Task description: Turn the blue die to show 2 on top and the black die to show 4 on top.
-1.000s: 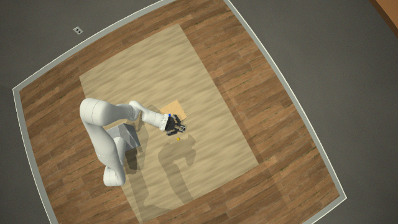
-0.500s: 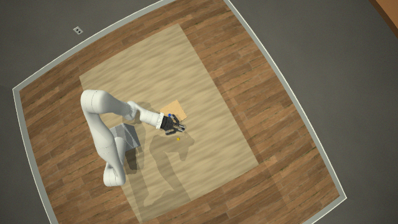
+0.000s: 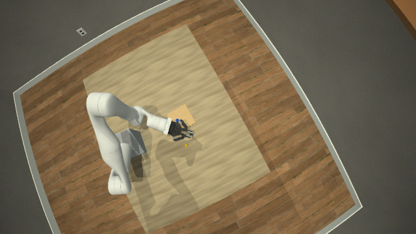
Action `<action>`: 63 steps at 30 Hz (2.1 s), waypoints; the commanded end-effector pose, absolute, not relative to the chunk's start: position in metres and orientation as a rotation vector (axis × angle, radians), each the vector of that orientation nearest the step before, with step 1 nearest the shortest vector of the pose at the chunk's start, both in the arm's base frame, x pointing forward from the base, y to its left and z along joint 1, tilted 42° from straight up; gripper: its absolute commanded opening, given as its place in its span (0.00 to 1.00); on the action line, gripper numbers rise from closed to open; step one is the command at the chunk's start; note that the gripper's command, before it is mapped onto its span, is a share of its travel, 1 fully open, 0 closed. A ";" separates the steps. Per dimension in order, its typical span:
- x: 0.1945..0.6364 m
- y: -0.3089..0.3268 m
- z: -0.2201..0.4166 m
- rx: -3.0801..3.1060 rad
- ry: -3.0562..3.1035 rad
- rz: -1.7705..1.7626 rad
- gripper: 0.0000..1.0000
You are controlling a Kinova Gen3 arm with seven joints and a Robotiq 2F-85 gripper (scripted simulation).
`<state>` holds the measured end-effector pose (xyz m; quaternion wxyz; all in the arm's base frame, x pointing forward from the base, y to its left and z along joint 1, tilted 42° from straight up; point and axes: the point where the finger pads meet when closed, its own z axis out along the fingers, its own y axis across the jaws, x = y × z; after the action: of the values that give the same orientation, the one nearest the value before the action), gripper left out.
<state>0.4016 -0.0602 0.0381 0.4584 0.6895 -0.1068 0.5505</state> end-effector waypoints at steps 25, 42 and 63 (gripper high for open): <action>0.400 -0.106 -0.010 1.693 -0.259 1.352 0.11; 0.400 -0.106 -0.010 1.693 -0.259 1.352 0.11; 0.400 -0.106 -0.010 1.693 -0.259 1.352 0.11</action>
<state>0.3995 -0.1067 -0.0107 0.4619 0.6884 -0.1050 0.5493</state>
